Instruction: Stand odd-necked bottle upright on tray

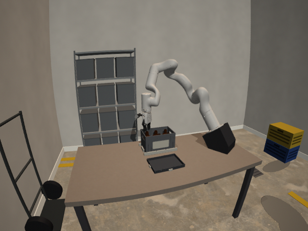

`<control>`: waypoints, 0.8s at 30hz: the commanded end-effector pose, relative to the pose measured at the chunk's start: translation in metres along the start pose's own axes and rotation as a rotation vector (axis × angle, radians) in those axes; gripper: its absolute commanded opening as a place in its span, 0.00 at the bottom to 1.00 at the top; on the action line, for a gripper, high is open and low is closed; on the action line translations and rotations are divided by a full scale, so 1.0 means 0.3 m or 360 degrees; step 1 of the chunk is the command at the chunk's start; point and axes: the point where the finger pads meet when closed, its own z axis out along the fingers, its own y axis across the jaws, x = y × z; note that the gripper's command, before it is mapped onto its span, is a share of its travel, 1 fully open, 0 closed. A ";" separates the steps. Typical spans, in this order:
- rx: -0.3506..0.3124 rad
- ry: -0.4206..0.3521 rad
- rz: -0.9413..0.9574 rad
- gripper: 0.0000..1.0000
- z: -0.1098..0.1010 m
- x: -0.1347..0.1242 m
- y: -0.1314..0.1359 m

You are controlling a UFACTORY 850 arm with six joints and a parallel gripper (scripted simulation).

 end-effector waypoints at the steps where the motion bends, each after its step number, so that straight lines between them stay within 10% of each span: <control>1: 0.0002 0.0002 0.0001 0.65 -0.002 0.002 -0.001; 24: 0.0002 0.0002 0.0001 0.65 0.039 0.002 -0.001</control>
